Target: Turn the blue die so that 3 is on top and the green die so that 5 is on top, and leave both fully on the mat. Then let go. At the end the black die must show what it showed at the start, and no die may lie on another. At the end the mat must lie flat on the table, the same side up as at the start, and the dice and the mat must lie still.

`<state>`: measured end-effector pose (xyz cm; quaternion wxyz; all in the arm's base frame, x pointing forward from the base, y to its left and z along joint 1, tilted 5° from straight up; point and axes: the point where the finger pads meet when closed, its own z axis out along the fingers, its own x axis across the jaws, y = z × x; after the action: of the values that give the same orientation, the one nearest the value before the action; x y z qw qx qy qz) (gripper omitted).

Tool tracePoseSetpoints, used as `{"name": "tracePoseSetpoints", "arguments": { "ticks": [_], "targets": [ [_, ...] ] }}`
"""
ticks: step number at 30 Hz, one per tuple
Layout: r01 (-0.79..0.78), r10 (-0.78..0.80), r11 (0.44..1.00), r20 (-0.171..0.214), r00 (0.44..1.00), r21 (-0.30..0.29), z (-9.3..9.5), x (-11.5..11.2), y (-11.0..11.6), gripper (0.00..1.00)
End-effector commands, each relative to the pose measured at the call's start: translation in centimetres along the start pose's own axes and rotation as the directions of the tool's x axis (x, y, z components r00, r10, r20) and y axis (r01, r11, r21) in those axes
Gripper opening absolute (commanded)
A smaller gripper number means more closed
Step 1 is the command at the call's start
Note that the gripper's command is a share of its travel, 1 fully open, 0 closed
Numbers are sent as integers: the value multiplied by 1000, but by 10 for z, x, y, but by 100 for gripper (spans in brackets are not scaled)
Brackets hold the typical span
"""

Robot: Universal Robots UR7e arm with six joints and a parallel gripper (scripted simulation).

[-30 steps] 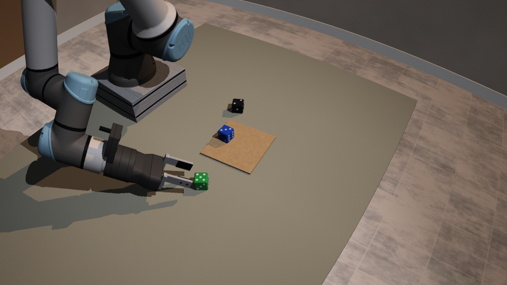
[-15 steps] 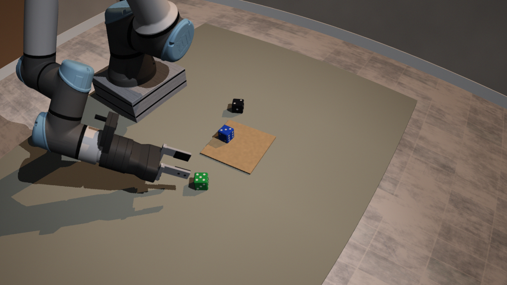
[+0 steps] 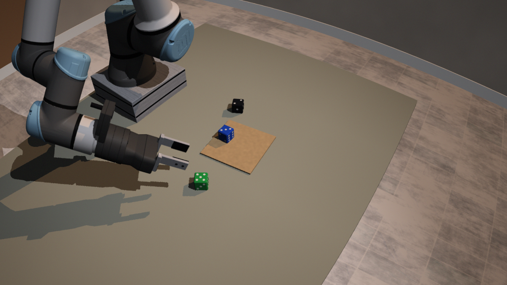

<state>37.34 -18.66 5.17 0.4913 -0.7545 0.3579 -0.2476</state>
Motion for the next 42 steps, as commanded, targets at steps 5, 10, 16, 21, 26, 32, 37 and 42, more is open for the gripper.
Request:
{"name": "tracePoseSetpoints", "arguments": {
  "ticks": [5,10,16,21,26,32,37,42],
  "targets": [
    [0,0,1000,2,1000,-16,0,0,-1,87],
    [0,0,997,4,1000,-73,2,0,-3,87],
    [0,1,979,4,1000,-205,6,-1,-9,87],
    [0,1,945,4,1000,-327,9,-1,-14,87],
    [0,2,884,4,1000,-467,14,-1,-21,87],
    [0,2,748,3,1000,-663,20,-1,-31,87],
    [0,3,634,2,1000,-773,24,0,-37,87],
    [0,0,576,0,1000,-818,26,0,-41,87]
  ]
}}
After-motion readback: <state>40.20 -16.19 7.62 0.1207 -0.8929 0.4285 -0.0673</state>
